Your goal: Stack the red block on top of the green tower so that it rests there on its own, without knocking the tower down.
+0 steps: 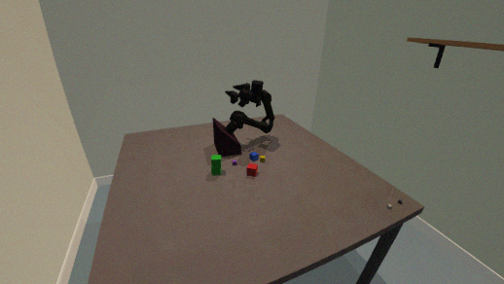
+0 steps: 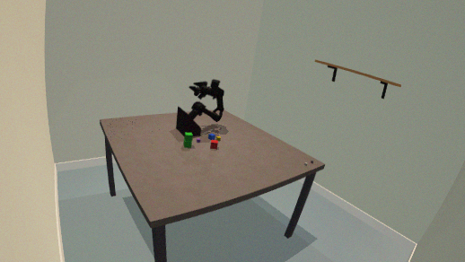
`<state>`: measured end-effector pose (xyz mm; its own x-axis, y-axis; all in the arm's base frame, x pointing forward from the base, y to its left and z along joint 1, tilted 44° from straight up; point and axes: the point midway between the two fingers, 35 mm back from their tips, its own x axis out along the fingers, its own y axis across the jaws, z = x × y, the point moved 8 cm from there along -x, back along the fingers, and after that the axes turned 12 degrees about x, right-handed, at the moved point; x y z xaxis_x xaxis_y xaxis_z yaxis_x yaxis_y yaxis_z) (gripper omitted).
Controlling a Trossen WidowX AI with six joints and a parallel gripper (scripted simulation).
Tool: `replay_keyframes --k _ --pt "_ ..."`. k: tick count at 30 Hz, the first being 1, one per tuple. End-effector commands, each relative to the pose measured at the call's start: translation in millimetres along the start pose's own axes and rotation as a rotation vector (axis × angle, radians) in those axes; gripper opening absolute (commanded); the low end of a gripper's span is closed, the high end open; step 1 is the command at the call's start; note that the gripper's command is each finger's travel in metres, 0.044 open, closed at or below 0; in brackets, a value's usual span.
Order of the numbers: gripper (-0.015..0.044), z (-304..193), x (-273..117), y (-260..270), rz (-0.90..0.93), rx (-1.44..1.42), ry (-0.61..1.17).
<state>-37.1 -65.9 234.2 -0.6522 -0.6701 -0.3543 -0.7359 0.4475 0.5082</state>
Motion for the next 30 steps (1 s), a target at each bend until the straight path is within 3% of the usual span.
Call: replay_keyframes --k 1,16,30 --pt "0.0426 -0.6 0.0 -0.6 -0.006 -0.010 -0.001" --pt "0.0440 -41.4 -14.1 -59.8 -0.501 -0.882 0.047" --pt "0.0440 -59.7 -50.0 -128.5 -0.986 -1.672 0.315"
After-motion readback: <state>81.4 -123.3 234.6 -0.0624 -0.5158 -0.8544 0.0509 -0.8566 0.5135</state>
